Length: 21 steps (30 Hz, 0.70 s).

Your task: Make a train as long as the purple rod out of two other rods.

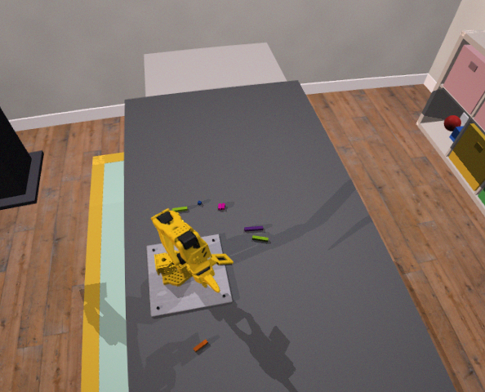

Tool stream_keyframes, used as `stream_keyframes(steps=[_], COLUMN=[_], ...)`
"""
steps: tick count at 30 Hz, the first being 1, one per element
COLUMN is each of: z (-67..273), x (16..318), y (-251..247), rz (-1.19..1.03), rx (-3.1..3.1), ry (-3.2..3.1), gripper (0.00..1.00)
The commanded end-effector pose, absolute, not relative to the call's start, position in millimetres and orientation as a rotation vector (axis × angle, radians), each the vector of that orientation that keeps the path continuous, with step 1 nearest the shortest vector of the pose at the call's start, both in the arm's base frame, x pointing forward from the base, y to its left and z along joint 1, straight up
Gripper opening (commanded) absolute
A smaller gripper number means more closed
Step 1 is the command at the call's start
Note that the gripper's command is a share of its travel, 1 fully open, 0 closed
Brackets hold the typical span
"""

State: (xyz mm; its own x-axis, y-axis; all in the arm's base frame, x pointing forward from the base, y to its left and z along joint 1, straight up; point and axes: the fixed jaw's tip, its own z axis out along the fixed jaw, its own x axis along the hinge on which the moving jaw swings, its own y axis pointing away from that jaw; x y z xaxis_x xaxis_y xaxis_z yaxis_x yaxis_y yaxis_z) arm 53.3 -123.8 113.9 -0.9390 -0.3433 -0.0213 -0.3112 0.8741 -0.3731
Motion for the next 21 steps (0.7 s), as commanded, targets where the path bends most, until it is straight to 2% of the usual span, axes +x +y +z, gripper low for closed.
stream_keyframes(steps=[1,21], z=[118.2,121.5], x=[48.4,46.8], y=[-123.7,-123.8], rz=[-0.589,-0.61], rx=[-0.485,-0.483], ry=[2.963,2.96], gripper=[1.0,1.0])
